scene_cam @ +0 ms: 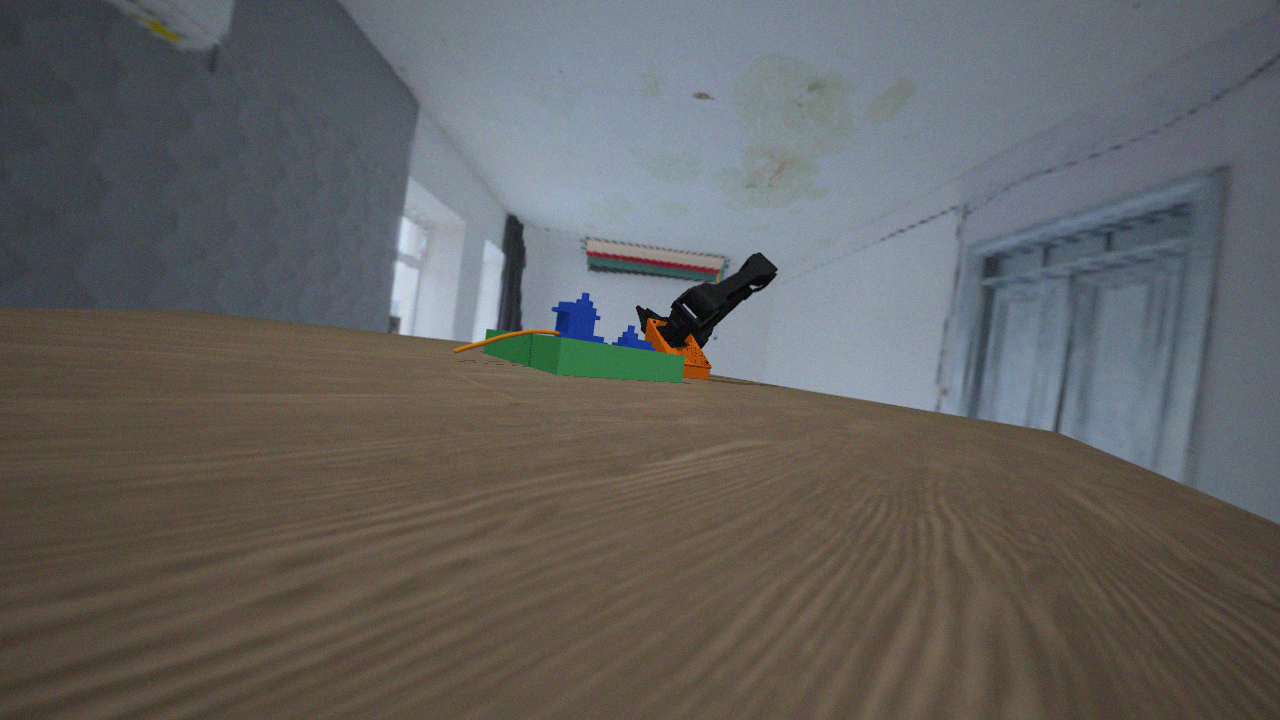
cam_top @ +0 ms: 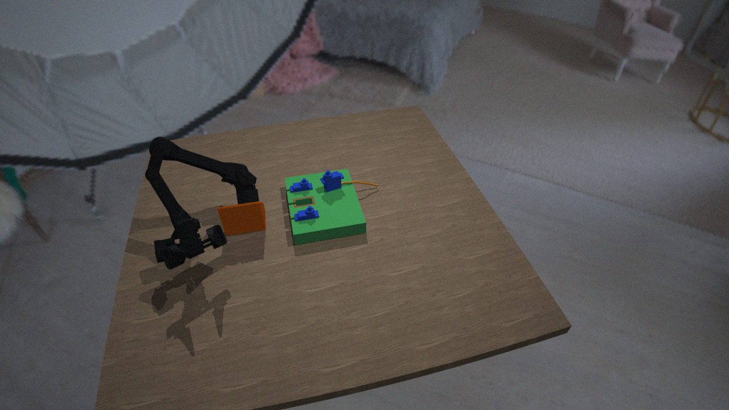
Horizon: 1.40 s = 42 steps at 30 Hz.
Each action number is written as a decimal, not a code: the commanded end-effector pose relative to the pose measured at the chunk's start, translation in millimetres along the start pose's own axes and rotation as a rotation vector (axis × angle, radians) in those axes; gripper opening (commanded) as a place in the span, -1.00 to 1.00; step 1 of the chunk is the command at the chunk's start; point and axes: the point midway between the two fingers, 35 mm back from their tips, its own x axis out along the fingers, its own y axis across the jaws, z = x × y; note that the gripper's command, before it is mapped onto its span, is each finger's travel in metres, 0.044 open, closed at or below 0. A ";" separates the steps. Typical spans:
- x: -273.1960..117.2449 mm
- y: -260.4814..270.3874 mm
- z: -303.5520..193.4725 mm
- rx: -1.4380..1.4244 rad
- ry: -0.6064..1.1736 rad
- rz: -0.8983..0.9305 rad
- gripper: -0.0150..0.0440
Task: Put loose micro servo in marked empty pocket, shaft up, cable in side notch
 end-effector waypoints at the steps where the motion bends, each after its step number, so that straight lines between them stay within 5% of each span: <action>1: 0.2 -0.2 -0.4 0.003 0.004 0.000 0.95; 42: 62.2 14.3 -21.3 0.044 0.446 0.170 1.00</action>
